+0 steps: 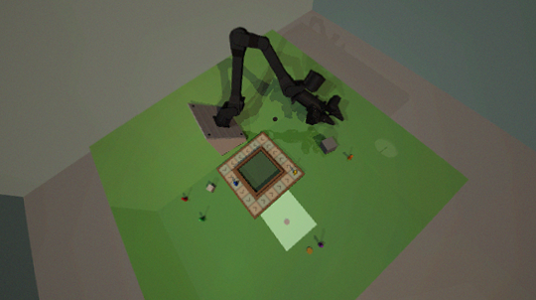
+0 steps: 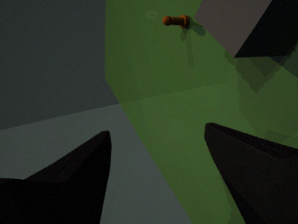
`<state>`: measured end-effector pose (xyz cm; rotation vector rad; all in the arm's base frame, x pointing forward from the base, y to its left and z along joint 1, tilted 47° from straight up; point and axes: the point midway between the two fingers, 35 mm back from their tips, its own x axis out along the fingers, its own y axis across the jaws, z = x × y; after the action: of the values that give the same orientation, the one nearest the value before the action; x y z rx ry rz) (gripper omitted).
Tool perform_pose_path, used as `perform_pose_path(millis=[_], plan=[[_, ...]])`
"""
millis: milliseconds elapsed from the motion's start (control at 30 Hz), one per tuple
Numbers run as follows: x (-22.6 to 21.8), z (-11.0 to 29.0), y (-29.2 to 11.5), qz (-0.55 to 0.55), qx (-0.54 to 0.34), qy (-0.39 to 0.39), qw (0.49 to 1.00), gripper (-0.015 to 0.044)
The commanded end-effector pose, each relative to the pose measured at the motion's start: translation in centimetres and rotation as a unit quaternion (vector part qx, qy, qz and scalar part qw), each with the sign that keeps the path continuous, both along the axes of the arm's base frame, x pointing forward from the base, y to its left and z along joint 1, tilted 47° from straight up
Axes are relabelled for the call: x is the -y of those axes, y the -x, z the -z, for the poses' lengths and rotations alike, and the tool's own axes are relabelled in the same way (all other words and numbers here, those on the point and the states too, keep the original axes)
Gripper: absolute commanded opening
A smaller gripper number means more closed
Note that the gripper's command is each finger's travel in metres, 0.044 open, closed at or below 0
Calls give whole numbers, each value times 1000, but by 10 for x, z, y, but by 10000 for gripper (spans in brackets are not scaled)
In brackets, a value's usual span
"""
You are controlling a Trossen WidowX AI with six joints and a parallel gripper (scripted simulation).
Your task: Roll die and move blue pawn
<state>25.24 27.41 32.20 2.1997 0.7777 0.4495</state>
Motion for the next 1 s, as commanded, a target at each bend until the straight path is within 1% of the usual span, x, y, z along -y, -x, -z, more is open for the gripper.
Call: perform_pose_path(millis=[0,267,367,533,767,967], plan=[[28,39,-58,61,44,182,980,275],[73,108,-118,71,45,409,909,275],[97,136,-137,59,36,483,873,275],[139,186,-157,4,19,598,801,275],[201,250,-165,-109,0,702,704,275],[249,300,-156,-228,4,740,633,275]])
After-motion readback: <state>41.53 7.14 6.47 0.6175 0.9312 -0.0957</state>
